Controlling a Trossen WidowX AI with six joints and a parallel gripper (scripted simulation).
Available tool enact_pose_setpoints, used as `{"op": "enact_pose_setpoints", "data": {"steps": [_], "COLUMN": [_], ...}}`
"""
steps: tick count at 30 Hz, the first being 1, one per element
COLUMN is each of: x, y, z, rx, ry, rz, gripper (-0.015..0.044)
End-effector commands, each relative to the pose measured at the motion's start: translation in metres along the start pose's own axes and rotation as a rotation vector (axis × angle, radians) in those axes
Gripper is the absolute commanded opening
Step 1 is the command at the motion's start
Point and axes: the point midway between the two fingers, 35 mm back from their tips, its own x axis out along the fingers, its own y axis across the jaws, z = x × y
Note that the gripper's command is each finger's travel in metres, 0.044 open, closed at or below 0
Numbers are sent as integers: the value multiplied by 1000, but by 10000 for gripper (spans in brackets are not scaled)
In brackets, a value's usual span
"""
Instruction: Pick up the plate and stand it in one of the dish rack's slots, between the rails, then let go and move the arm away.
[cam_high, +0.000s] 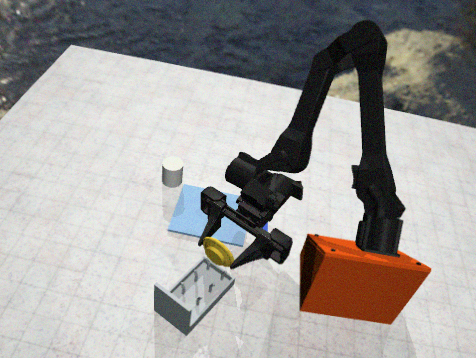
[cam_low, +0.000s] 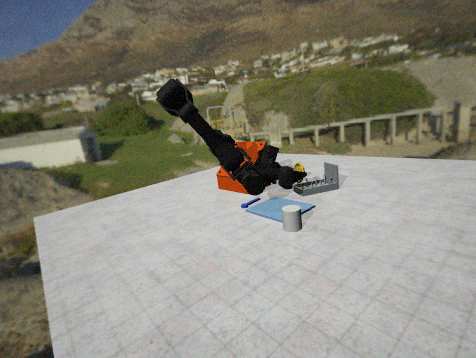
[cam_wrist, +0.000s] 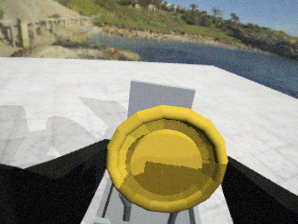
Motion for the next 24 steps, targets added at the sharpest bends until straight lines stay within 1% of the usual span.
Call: {"op": "enact_pose_setpoints", "data": {"steps": [1,20,24], "x": [5,25,27], "y": [2,3,3], "z": [0,3,-14], "rx": [8,-10,-17], "ry": [-1,-3,-2], "rz": [5,-3,-6], "gripper": [0,0,0]}}
